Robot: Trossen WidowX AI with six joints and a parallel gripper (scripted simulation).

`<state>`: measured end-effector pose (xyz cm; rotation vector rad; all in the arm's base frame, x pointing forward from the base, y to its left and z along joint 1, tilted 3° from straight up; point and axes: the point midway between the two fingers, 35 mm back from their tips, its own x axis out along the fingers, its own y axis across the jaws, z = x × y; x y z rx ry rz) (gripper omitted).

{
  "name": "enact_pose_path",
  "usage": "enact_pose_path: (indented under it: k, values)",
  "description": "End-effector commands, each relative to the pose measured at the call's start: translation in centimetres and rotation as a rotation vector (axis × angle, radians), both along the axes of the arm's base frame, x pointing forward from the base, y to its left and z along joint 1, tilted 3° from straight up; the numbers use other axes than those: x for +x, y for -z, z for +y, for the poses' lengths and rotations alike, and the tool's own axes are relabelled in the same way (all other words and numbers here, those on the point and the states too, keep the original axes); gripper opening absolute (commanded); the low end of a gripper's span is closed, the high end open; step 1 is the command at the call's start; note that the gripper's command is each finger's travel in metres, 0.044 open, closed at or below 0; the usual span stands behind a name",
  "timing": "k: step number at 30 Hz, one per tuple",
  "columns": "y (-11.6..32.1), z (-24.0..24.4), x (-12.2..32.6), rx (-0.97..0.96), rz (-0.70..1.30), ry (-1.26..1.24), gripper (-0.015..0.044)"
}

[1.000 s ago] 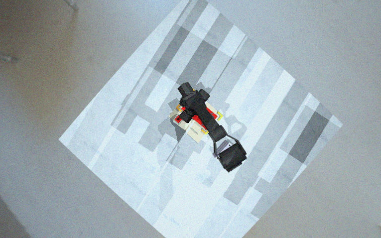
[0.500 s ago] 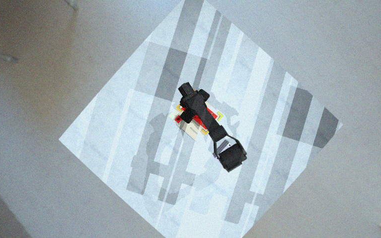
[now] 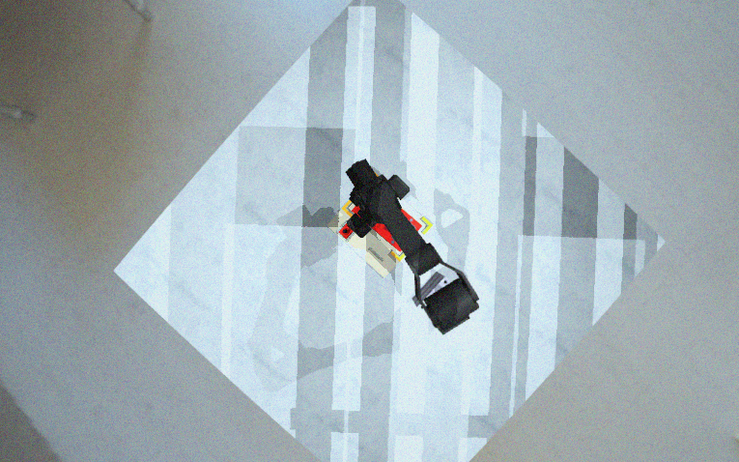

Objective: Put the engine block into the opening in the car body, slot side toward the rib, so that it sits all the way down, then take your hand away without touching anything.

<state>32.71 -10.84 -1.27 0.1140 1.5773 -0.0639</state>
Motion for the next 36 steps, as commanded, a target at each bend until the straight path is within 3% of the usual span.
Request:
enact_pose_path:
  k: [1, 17, 30, 36]
  values:
    - [-0.01, -0.07, 0.02, -0.003, 0.0, 0.02, 0.0158]
    - [-0.02, -0.08, 0.04, -0.002, -0.008, -0.252, 0.0158]
    - [-0.02, -0.07, 0.04, -0.004, 0.001, 0.063, 0.0158]
    - [-0.03, -0.06, 0.05, -0.004, 0.001, 0.046, 0.0158]
